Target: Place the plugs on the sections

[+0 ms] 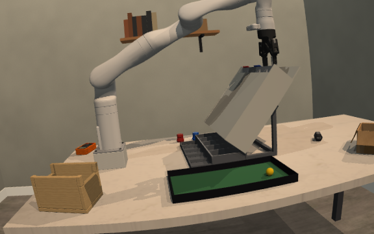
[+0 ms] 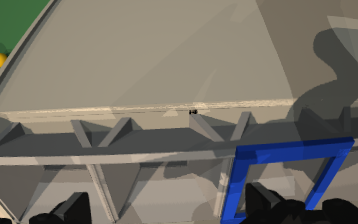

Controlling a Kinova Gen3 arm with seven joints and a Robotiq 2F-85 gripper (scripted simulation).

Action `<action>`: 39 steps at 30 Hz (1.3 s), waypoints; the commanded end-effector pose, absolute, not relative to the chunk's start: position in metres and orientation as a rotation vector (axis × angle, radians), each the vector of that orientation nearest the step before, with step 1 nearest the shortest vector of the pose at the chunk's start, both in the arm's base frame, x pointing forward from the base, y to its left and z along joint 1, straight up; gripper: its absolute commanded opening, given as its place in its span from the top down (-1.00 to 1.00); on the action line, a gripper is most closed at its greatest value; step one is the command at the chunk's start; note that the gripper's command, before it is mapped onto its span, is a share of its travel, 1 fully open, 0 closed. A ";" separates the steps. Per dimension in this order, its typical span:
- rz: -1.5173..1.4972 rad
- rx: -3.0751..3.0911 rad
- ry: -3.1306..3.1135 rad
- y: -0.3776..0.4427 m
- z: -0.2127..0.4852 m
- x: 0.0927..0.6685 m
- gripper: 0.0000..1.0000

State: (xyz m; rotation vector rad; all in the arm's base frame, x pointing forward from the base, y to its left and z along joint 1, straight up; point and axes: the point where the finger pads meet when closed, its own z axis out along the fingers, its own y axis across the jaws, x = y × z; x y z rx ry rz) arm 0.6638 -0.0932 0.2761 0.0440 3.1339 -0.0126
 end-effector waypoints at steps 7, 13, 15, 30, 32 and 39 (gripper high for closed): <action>-0.013 0.044 3.131 -0.093 0.278 0.664 -1.00; -0.013 0.044 3.131 -0.093 0.278 0.664 -1.00; -0.013 0.044 3.131 -0.093 0.278 0.664 -1.00; -0.013 0.044 3.131 -0.093 0.278 0.664 -1.00; -0.013 0.044 3.131 -0.094 0.310 0.665 -1.00; -0.013 0.044 3.131 -0.094 0.310 0.665 -1.00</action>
